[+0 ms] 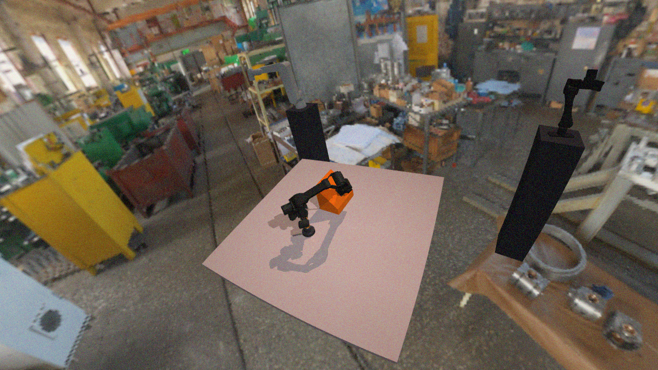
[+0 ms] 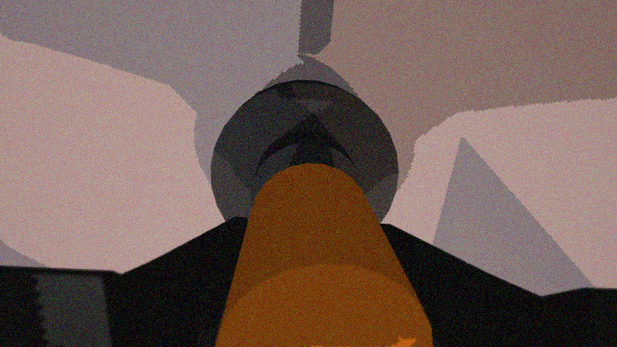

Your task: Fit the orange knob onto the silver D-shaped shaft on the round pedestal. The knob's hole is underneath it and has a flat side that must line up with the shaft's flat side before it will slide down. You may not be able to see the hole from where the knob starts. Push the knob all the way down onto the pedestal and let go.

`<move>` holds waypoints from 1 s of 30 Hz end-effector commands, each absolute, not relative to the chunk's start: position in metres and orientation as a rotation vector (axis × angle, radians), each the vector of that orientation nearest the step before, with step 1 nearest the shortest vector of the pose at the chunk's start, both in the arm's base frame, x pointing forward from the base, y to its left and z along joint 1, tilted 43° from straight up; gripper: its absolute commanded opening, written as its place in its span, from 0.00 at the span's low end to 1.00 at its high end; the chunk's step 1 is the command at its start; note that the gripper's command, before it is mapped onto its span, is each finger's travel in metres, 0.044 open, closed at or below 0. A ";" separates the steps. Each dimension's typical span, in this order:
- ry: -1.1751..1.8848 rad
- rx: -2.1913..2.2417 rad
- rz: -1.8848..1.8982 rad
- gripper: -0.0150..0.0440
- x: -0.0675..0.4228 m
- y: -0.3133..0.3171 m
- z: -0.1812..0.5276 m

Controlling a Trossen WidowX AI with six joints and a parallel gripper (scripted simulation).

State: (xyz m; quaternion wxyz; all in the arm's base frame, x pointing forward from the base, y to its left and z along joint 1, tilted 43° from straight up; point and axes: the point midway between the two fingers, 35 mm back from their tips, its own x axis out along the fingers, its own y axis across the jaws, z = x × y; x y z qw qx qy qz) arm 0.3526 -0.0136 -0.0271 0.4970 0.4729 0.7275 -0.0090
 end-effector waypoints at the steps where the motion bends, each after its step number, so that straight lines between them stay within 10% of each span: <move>1: 1.757 1.143 -0.020 0.25 0.352 -0.014 -0.028; 30: 1.715 0.991 0.160 0.25 0.357 -0.014 -0.026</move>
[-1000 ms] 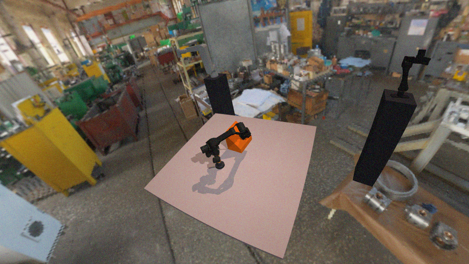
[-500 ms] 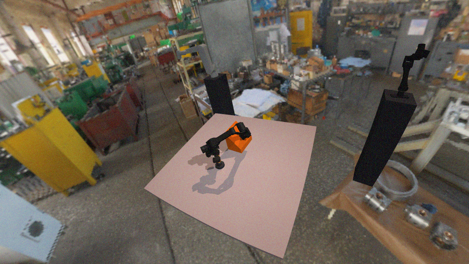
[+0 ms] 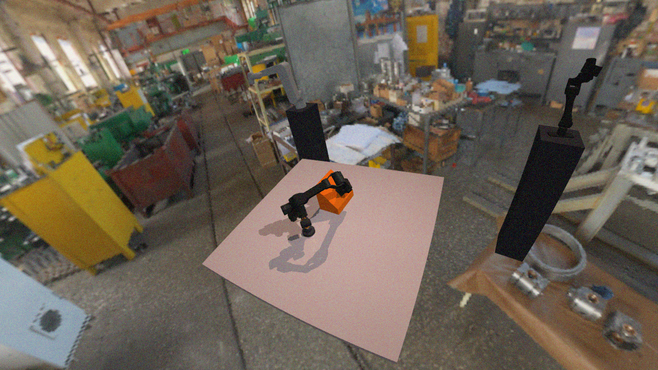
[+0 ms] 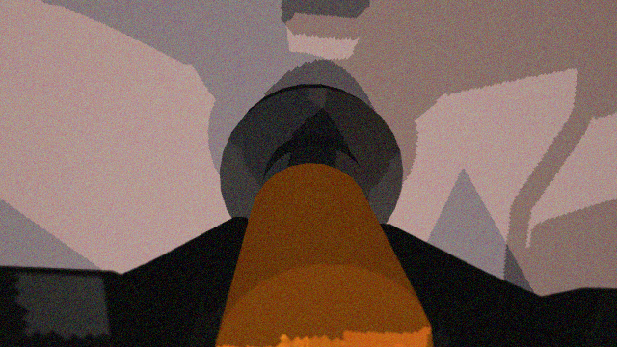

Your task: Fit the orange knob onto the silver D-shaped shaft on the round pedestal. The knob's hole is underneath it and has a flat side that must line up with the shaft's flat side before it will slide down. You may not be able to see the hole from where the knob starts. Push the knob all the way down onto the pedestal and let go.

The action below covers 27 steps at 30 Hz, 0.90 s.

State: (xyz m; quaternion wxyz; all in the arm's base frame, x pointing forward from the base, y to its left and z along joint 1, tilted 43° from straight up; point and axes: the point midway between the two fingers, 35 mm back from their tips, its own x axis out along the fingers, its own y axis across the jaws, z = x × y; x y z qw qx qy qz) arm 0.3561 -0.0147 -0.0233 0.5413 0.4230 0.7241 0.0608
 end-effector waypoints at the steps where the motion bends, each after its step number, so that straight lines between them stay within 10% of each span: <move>1: 1.715 0.991 0.160 0.25 0.357 -0.013 -0.026; 27: 1.715 0.991 0.160 0.25 0.354 -0.016 -0.022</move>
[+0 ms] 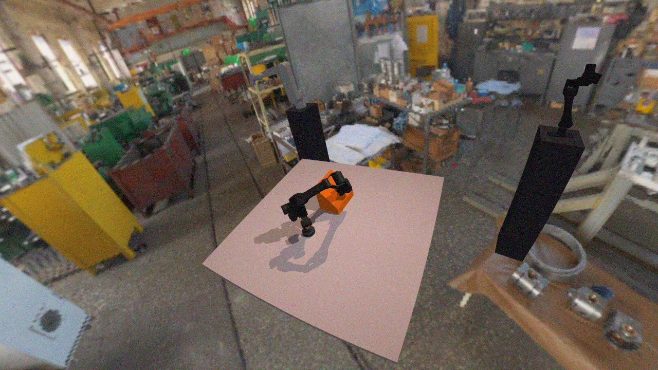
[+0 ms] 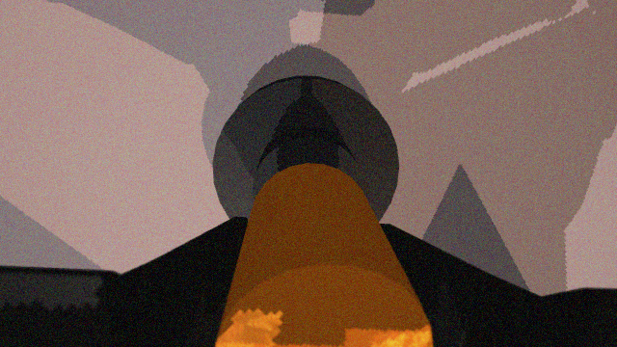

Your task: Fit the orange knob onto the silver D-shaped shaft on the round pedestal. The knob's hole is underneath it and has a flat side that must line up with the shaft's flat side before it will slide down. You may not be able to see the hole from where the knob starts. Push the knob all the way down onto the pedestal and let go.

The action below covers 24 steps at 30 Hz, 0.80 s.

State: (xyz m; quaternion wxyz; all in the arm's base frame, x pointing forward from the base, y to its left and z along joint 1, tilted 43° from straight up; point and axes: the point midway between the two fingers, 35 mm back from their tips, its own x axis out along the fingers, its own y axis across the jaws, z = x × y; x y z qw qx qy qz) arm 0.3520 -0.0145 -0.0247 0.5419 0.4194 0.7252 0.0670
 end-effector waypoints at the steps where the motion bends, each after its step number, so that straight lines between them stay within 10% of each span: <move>1: 1.715 0.991 0.160 0.25 0.354 -0.016 -0.022; 24: 1.715 0.991 0.160 0.25 0.353 -0.015 -0.026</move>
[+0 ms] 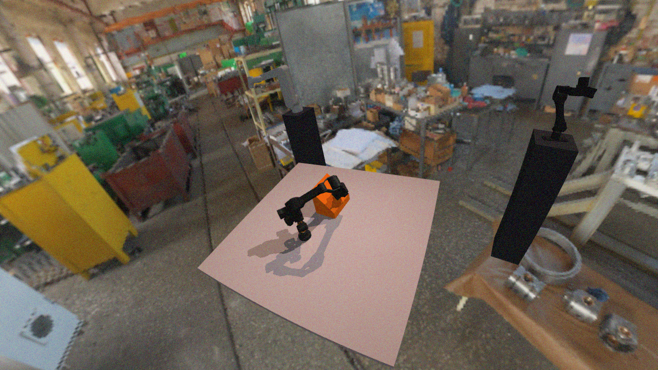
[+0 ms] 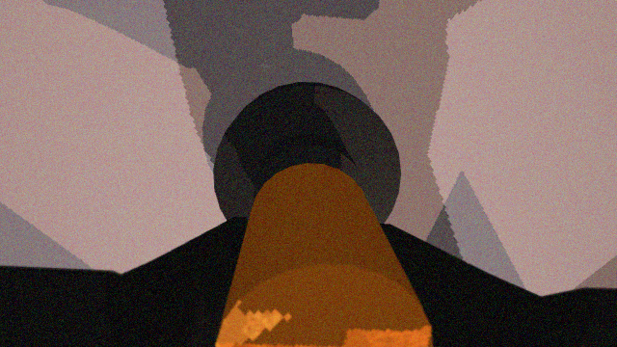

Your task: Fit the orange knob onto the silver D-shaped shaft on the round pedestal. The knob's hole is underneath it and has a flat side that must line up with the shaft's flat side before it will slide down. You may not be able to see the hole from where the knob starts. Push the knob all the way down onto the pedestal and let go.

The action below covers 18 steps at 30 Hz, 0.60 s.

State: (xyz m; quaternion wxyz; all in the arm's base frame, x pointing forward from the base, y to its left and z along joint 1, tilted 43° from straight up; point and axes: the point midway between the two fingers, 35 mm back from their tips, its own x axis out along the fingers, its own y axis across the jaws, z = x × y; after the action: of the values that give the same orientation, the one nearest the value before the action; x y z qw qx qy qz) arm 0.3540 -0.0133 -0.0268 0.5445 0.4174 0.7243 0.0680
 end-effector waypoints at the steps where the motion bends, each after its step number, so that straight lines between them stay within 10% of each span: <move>1: 1.715 0.991 0.160 0.25 0.353 -0.015 -0.025; 18: 1.713 0.984 0.168 0.25 0.355 -0.015 -0.023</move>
State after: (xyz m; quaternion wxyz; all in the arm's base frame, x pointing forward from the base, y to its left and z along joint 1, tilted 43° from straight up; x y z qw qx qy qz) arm 0.3529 -0.0134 -0.0258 0.5437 0.4180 0.7246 0.0675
